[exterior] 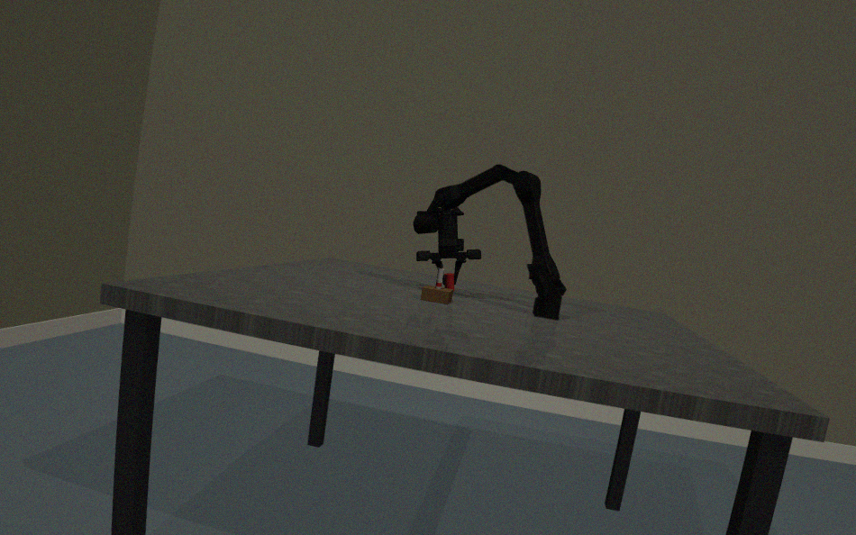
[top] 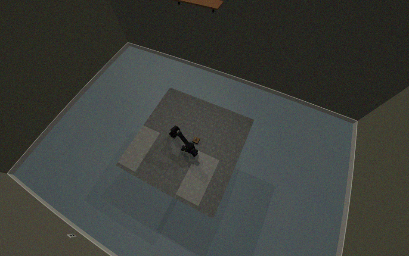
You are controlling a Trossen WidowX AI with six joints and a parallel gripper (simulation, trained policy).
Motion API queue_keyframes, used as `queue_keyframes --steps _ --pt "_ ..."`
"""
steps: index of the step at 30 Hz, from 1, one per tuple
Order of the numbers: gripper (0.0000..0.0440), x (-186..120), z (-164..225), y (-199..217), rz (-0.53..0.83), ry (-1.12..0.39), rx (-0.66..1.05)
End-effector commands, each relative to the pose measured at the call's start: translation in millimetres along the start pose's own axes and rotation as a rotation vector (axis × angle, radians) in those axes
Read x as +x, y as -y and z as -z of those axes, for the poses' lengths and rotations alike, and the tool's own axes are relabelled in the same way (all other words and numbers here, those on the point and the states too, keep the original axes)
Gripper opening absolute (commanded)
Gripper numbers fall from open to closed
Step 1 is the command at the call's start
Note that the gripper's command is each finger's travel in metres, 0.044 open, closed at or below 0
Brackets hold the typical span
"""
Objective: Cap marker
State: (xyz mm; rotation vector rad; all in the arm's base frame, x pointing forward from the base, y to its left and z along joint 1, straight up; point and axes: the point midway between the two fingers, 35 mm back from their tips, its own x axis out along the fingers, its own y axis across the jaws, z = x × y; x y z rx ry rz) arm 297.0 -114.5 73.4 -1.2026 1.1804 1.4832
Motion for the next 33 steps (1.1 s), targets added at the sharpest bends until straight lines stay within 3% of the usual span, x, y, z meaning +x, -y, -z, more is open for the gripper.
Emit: queue_keyframes --steps 1,15,33 --pt "0.0075 -14 0 5 0.033 -0.04 -0.032" --pt "0.0066 -60 -34 22 0.112 -0.083 -0.123" --pt "0.003 -83 -116 24 0.102 -0.062 -0.23"
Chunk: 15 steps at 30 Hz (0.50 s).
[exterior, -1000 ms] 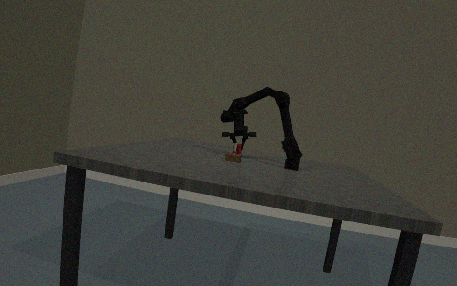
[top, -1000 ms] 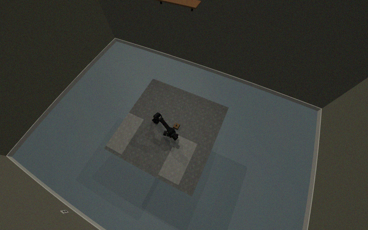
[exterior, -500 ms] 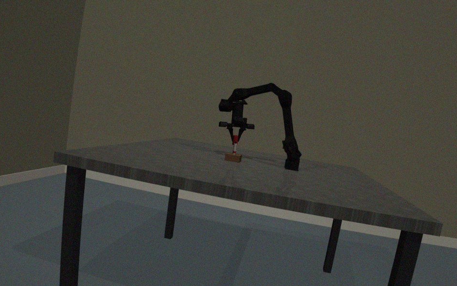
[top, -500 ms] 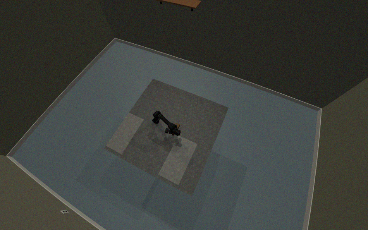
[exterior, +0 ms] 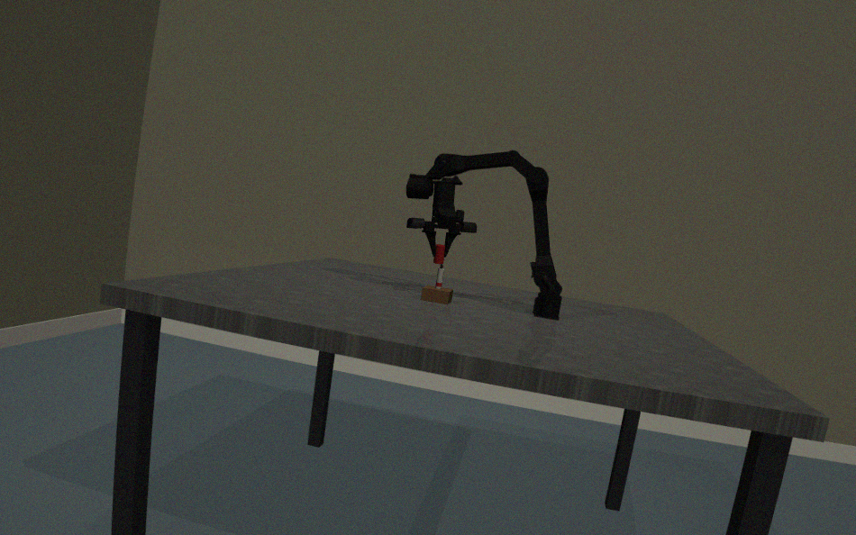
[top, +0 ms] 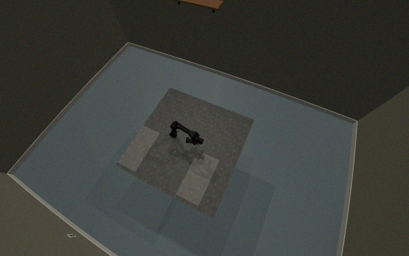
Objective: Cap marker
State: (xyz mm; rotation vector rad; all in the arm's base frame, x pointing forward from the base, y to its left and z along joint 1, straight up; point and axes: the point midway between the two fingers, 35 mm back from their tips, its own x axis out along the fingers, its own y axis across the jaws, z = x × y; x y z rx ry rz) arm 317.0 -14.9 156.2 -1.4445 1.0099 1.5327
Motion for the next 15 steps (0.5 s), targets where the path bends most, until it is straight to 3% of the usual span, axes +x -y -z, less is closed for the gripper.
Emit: queue_keyframes --steps 1,15 --pt "0.0028 -6 -19 3 0.002 0.008 -0.023" --pt "0.0 -15 -73 6 -0.016 0.012 -0.101"
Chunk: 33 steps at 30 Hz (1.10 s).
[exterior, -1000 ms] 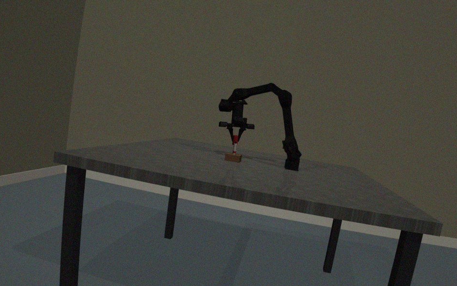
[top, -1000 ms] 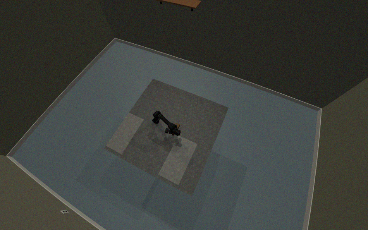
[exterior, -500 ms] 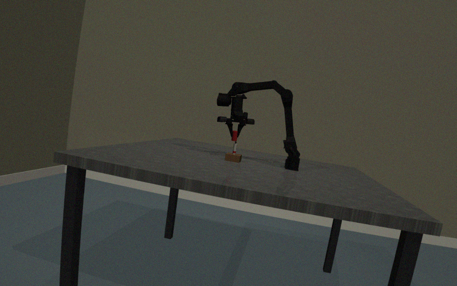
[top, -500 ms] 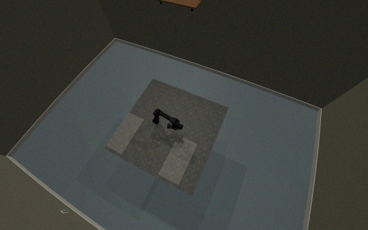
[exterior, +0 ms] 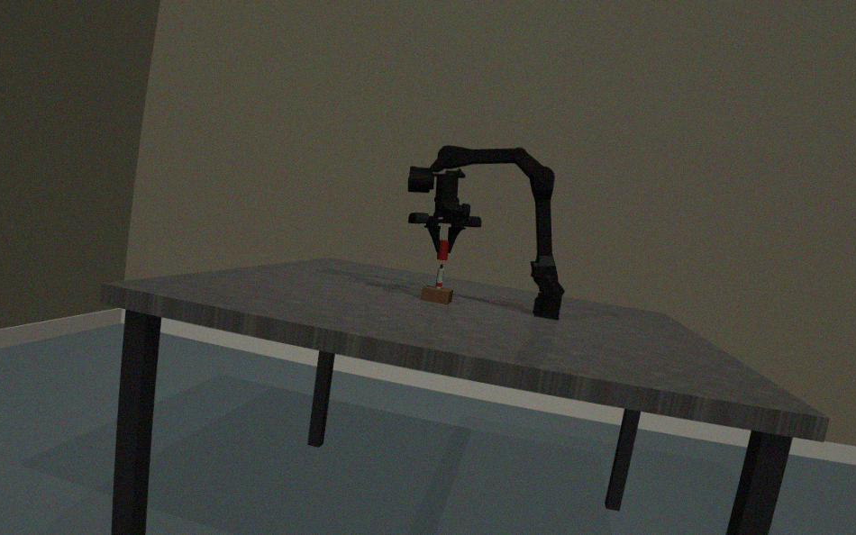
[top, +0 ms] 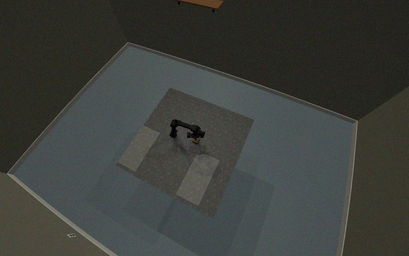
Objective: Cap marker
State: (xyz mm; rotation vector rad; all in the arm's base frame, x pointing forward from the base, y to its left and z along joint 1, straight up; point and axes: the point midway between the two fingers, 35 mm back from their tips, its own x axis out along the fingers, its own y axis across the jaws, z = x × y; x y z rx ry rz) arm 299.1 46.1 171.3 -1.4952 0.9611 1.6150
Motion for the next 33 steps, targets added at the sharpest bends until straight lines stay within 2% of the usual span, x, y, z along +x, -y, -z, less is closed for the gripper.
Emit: queue_keyframes --steps 1,18,33 --pt "0.0 -2 -11 1 0.001 0.003 -0.013" --pt "0.0 18 -18 4 -0.03 0.008 -0.03" --pt "0.0 56 -16 3 -0.06 0.044 -0.064"
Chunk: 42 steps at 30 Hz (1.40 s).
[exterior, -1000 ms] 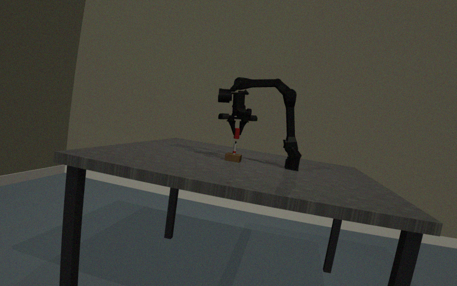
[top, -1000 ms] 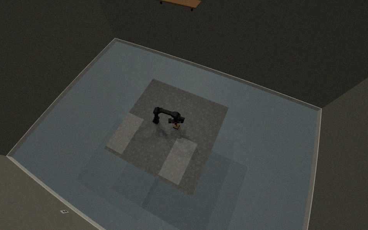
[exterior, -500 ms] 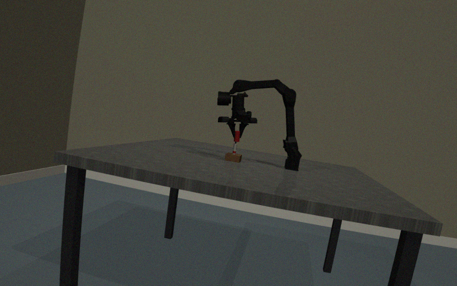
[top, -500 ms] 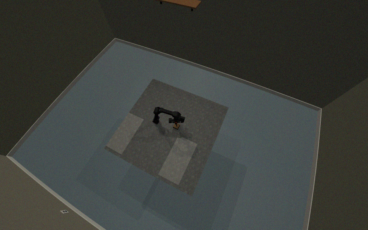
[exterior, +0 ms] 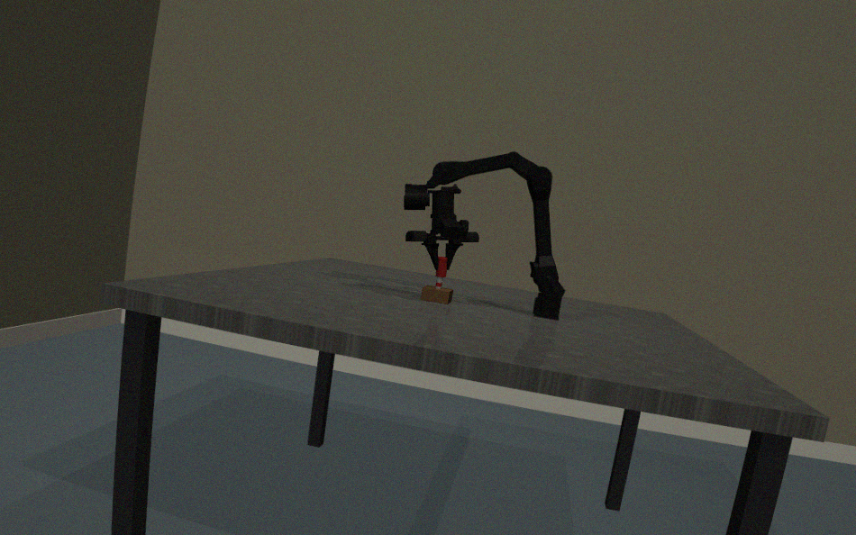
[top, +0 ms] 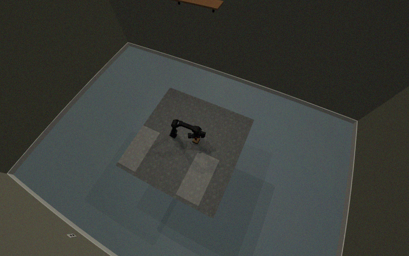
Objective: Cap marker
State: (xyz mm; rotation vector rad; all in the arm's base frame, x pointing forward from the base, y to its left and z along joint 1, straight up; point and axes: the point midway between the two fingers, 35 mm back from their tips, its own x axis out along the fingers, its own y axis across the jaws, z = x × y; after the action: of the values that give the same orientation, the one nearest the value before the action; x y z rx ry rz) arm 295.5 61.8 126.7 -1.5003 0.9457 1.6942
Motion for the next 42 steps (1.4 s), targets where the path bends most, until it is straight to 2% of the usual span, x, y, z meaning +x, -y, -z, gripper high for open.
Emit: queue_keyframes --steps 1,13,14,15,42 --pt "0.0 13 -2 -3 -0.022 0.023 -0.014" --pt "0.001 33 -2 -1 -0.023 0.019 -0.065" --pt "0.0036 35 -2 -2 -0.027 0.02 -0.067" --pt "0.0041 36 -3 -4 -0.035 0.027 -0.07" --pt "0.0089 48 9 -4 -0.019 -0.028 -0.17"
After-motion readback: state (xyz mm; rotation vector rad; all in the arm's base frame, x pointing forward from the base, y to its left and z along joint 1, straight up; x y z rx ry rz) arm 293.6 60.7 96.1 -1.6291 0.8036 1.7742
